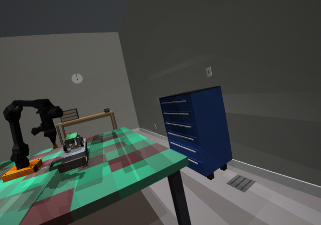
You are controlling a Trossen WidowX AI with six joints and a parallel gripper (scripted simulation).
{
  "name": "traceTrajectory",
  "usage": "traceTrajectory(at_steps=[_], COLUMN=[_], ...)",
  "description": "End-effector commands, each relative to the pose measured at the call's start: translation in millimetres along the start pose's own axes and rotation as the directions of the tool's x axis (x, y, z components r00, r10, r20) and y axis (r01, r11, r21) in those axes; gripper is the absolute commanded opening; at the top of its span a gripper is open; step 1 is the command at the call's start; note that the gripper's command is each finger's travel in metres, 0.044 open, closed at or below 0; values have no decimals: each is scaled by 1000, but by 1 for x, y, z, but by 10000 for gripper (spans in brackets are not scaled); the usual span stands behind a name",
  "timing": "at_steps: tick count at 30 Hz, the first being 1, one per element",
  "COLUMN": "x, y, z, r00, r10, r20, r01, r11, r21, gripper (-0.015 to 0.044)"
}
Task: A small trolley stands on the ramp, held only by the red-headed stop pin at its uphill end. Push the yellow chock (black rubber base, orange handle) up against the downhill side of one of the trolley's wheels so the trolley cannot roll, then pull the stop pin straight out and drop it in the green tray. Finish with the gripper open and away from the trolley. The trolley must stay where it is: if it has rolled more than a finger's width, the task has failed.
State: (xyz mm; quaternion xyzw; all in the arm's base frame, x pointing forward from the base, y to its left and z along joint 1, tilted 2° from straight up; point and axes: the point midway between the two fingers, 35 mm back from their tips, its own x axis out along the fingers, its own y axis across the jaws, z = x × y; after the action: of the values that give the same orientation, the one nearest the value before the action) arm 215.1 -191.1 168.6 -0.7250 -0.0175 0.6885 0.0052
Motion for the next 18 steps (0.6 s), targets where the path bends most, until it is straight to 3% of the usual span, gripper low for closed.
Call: traceTrajectory(at_steps=[1,18], x=[0,5], y=[1,10], z=[0,-26], r00=[1000,1000], r10=[-12,-16], r20=[-5,-13], r01=[13,19], r11=[992,975], r21=[128,220], gripper=[0,0])
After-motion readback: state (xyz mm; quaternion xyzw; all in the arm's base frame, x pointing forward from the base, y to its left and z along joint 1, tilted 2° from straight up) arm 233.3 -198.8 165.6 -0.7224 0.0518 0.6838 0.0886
